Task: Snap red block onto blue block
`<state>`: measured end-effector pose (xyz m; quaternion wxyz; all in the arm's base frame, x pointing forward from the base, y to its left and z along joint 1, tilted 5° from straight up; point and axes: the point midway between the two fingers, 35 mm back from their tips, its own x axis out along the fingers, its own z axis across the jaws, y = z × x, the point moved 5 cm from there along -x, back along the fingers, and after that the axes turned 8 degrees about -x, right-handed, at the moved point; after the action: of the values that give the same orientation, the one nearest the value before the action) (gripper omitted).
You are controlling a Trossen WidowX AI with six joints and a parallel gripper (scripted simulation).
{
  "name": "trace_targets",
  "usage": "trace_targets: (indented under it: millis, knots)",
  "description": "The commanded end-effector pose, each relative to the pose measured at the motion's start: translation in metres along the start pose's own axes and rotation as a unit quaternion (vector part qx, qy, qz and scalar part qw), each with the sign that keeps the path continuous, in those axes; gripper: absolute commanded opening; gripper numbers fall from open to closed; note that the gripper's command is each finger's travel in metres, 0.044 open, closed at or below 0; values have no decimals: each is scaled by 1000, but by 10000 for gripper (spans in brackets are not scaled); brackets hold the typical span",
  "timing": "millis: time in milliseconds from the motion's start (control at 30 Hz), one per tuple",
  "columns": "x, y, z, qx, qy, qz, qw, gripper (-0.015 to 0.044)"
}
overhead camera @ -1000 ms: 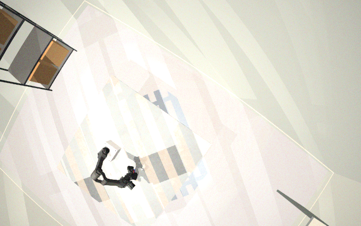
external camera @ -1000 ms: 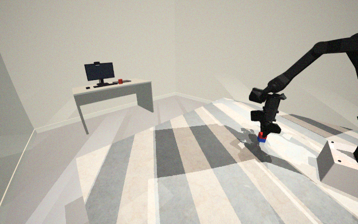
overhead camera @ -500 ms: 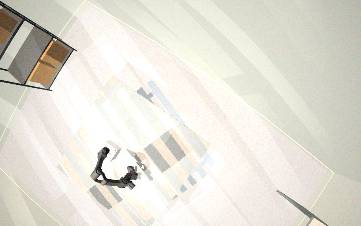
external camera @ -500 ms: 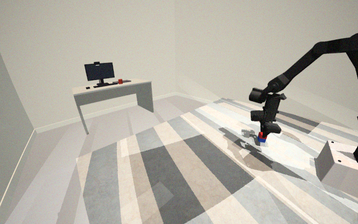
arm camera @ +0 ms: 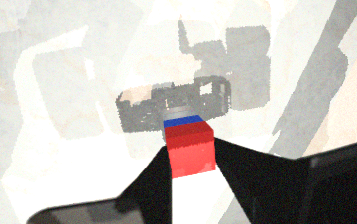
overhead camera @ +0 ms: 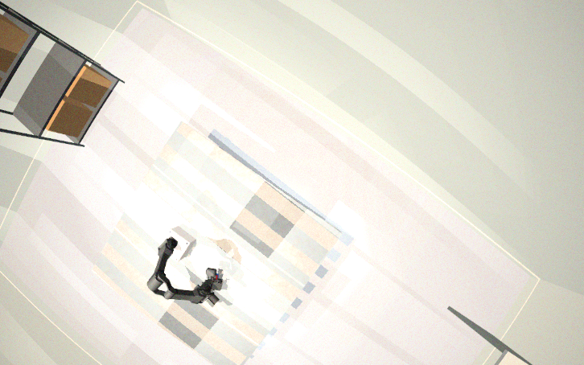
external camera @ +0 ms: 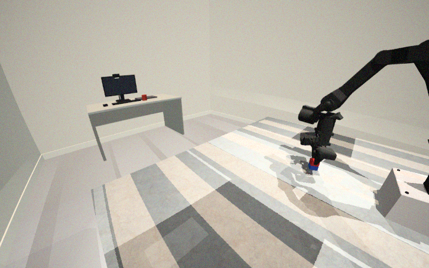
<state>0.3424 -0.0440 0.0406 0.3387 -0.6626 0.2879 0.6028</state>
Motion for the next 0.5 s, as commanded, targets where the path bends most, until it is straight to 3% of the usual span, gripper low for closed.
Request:
trace_targets:
  millis: [0,200,467]
  knots:
    - [0,0,0,0,0,0,1000,0]
    - [0,0,0,0,0,0,1000,0]
    - [0,0,0,0,0,0,1000,210]
